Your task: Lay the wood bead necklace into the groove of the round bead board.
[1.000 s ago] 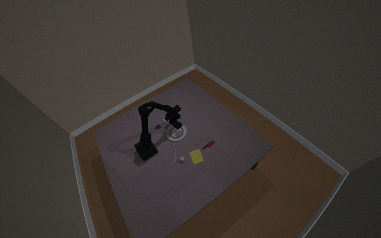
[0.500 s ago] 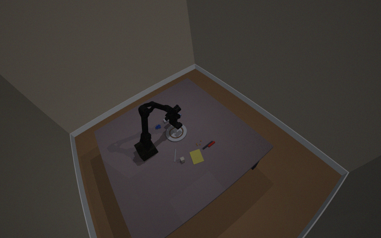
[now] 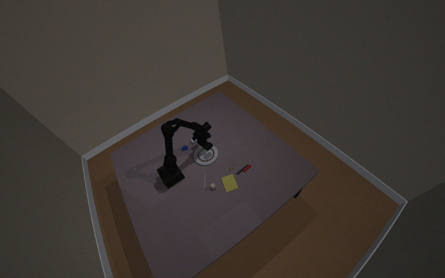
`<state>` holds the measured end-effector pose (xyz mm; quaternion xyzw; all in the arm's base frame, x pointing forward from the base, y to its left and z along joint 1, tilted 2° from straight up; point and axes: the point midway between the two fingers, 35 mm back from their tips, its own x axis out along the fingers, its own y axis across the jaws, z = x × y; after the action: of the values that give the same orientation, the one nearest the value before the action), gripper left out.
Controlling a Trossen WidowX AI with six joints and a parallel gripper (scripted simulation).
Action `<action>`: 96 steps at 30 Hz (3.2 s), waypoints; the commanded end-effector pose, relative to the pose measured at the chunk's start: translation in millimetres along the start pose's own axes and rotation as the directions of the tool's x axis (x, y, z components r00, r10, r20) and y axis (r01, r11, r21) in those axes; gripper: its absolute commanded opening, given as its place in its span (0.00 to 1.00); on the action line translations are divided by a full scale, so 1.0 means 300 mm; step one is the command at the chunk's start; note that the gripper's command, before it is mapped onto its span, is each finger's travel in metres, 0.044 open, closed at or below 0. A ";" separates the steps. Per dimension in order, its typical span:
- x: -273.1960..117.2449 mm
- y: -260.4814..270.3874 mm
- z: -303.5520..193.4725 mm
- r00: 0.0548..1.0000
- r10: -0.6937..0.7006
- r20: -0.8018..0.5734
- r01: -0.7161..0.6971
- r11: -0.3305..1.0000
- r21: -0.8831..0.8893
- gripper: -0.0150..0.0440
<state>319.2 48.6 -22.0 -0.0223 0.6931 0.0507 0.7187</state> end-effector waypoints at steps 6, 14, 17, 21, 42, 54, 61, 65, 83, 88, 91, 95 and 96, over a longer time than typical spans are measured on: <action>0.001 0.024 0.002 1.000 0.001 -0.002 -0.001 1.000 -0.003 0.25; 0.012 0.024 0.005 1.000 0.001 0.001 -0.001 1.000 -0.009 0.34; 0.012 0.024 0.005 1.000 0.001 0.001 -0.001 1.000 -0.009 0.48; 0.012 0.024 0.005 1.000 0.001 0.001 -0.001 1.000 -0.009 0.65; -0.002 0.024 0.003 1.000 0.001 -0.002 -0.001 1.000 -0.003 1.00; -0.106 0.022 -0.033 1.000 0.001 -0.003 -0.001 0.998 -0.064 0.69; -0.060 0.022 -0.035 1.000 0.001 -0.003 -0.001 0.998 -0.066 0.46; -0.081 0.023 -0.026 1.000 0.001 0.007 -0.001 0.998 -0.060 0.46; 0.012 0.023 -0.034 1.000 0.001 -0.002 -0.001 0.998 -0.065 0.46; 0.025 0.022 -0.036 1.000 0.001 -0.003 -0.001 0.998 -0.066 0.46; 0.018 0.023 -0.034 1.000 0.001 -0.002 -0.001 0.998 -0.063 0.37; 0.018 0.023 -0.034 1.000 0.001 -0.002 -0.001 0.998 -0.063 0.25; 0.018 0.023 -0.034 1.000 0.001 -0.002 -0.001 0.998 -0.063 0.25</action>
<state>308.5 54.5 -27.8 -0.0446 0.6920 0.0727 0.7169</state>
